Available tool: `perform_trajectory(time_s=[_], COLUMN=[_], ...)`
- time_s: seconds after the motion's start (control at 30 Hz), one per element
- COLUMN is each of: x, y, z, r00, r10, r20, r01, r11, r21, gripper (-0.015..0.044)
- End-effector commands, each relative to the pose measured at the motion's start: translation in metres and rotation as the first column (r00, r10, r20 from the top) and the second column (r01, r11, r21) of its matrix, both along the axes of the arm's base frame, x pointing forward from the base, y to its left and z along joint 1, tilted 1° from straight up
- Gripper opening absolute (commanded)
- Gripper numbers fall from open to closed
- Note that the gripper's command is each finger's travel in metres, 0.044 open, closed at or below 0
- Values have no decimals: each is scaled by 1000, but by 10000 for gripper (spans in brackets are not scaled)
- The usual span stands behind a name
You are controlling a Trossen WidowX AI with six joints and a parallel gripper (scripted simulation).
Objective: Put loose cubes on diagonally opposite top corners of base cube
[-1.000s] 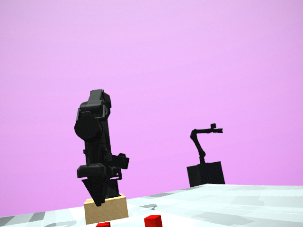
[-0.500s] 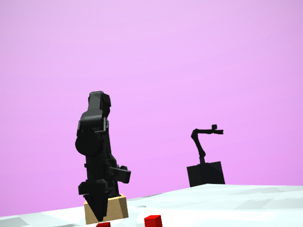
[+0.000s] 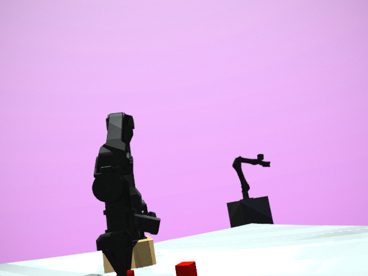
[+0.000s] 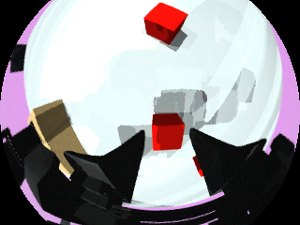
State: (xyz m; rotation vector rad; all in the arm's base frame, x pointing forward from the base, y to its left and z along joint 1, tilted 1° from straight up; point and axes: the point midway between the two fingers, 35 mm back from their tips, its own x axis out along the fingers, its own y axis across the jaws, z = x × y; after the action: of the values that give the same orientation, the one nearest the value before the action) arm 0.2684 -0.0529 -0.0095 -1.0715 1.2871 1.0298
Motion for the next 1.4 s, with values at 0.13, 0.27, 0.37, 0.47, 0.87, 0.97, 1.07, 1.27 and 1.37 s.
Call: perform_trajectory(time_s=[0.13,0.27,0.37,0.47,0.87,0.97,1.07,1.27,1.37], x=[-1,-1,-1,0,4,4,4,2,1], y=[0,0,0,-1,-1,-1,-1,0,0], z=[-6,-6,-5,1,37,46,55,74,84], r00=[1000,1000,1000,1000,1000,1000,1000,1000,1000], r10=[6,6,6,6,6,6,6,6,6], r20=[-4,-4,-4,-4,-4,-4,-4,-4,-4], r01=[-6,-6,-6,-6,-6,-6,-6,-6,-6], r11=[1000,1000,1000,1000,1000,1000,1000,1000,1000], r21=[-2,-2,-2,-2,-2,-2,-2,-2,-2], gripper=[186,105,105,105,105,105,105,105,105])
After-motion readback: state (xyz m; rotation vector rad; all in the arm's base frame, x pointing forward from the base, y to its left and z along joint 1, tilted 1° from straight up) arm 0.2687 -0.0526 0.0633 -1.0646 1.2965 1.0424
